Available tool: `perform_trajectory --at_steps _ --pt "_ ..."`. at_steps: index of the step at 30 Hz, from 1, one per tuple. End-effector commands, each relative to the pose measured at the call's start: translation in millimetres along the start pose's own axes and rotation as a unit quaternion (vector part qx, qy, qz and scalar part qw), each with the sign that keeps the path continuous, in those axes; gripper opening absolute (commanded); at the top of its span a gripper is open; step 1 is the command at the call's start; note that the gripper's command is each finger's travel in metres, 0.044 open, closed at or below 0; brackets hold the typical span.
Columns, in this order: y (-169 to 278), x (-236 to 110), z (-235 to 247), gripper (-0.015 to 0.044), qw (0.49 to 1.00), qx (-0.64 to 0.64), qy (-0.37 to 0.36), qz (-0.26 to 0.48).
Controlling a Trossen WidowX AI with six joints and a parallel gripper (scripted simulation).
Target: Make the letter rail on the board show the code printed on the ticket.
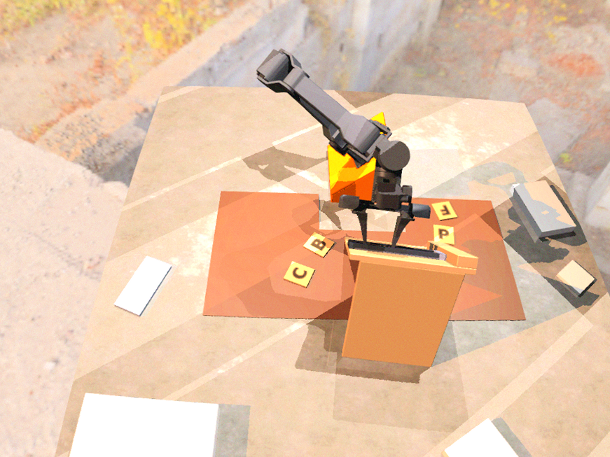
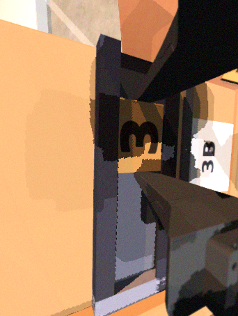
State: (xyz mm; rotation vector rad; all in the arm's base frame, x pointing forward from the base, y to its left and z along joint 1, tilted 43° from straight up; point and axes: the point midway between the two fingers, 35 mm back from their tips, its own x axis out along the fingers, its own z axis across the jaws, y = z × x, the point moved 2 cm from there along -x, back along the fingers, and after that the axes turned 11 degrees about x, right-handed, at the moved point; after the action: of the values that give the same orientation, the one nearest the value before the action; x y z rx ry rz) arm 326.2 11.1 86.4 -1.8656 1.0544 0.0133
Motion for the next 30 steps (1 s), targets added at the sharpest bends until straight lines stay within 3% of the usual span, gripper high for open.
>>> perform_trajectory --at_steps 1,30 --pt "-1.3 -0.2 2.3 0.0000 1.000 0.004 0.002 -0.002" --pt "1.4 -0.2 18.2 0.0000 1.000 0.004 0.002 -0.002"
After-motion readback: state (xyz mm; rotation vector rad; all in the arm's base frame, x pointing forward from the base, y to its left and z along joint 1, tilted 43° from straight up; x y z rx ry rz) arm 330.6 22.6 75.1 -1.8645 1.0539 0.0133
